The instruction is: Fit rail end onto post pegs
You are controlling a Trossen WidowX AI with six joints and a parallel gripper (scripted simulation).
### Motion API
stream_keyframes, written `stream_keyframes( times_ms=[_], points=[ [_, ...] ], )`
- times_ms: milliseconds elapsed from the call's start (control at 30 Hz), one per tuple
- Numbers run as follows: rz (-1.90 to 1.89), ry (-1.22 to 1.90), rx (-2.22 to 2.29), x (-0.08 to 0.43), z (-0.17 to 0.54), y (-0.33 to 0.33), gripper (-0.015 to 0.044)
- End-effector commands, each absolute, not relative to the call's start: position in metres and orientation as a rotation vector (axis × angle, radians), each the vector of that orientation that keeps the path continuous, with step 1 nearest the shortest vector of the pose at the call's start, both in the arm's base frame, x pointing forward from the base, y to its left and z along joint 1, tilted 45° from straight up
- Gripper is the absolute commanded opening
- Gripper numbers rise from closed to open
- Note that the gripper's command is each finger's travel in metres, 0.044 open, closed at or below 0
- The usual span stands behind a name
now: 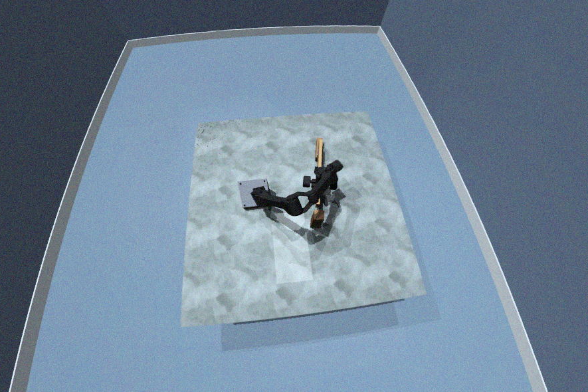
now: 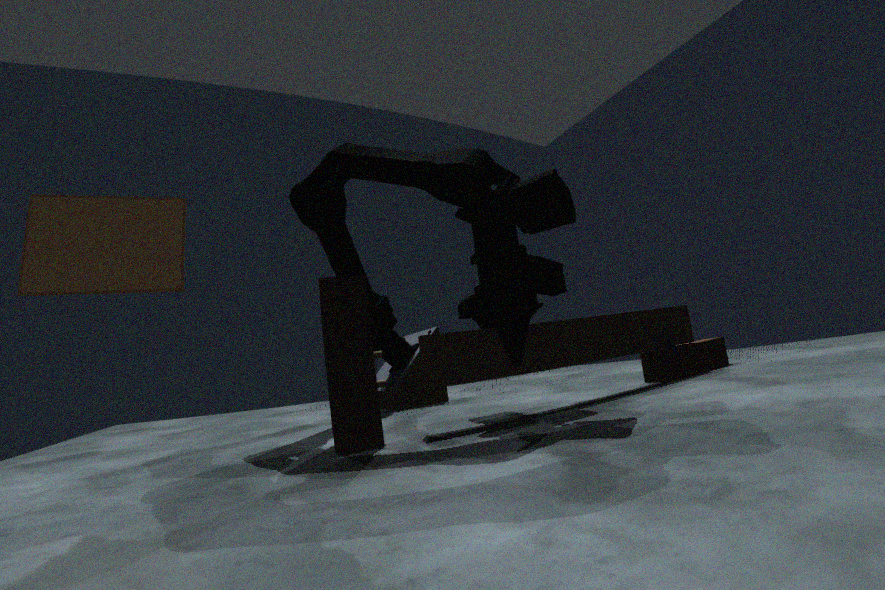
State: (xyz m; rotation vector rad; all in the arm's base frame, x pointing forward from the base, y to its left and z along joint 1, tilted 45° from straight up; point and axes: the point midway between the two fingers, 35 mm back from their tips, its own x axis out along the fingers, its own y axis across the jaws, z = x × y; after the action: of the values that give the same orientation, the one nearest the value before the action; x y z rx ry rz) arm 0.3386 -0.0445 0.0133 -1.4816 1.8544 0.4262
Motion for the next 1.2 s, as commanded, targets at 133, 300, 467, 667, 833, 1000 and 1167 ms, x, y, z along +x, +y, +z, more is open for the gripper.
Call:
stream_keyframes(
  times_ms=[133, 300, 467, 667, 833, 1000, 1167],
  points=[
    [0.435, 1.834, -1.476, 0.3406, 0.0127, -0.0404, 0.0],
    [0.435, 1.834, -1.476, 0.3401, 0.0109, -0.0421, 0.0],
    [0.435, 1.834, -1.476, 0.3398, 0.0099, -0.0429, 0.0],
    [0.435, 1.834, -1.476, 0.3395, 0.0104, -0.0423, 0.0],
    [0.435, 1.834, -1.476, 0.3394, 0.0109, -0.0417, 0.0],
    [0.435, 1.834, -1.476, 0.3392, 0.0112, -0.0413, 0.0],
    [0.435, 1.834, -1.476, 0.339, 0.0111, -0.0413, 0.0]
  ],
)
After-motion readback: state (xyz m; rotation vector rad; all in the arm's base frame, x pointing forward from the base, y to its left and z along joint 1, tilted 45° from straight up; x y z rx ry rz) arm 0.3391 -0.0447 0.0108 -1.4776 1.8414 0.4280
